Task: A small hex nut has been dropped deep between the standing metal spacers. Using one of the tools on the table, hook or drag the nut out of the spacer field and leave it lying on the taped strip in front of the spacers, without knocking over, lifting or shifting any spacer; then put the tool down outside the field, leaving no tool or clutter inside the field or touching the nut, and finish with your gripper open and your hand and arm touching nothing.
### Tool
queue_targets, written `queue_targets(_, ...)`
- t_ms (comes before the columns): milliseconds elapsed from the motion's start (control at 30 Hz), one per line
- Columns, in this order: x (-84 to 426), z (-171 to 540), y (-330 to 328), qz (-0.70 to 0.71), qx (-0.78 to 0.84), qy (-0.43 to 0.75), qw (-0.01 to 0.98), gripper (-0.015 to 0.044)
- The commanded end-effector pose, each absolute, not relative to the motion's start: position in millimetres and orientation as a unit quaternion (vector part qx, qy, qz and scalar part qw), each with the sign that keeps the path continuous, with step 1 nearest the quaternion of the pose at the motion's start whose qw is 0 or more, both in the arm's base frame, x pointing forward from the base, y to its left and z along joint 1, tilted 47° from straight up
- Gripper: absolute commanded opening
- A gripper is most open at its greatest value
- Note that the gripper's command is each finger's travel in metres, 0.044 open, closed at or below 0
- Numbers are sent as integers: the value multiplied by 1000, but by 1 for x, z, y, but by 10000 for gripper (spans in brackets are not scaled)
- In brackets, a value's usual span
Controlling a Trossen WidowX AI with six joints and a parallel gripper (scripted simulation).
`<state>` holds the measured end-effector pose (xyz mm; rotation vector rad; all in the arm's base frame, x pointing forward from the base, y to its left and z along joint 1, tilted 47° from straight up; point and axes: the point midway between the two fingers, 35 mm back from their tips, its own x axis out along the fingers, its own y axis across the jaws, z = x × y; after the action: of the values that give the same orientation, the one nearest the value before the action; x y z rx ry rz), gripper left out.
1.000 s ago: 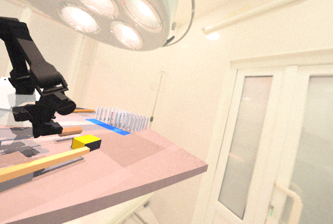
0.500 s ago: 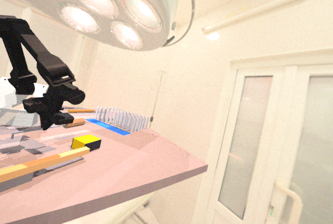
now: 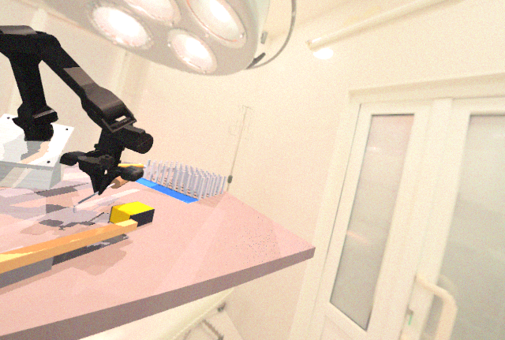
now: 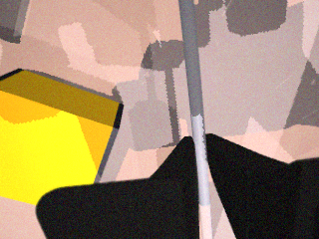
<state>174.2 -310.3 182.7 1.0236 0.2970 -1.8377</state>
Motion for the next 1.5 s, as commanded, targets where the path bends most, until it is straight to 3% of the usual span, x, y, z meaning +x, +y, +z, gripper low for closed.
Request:
queue_targets(0,192,178,-307,-742,406,145,514,0)
queue_targets(700,257,165,-304,-677,216,314,630,0)
queue_targets(1467,301,145,-301,-555,-71,512,652,0)
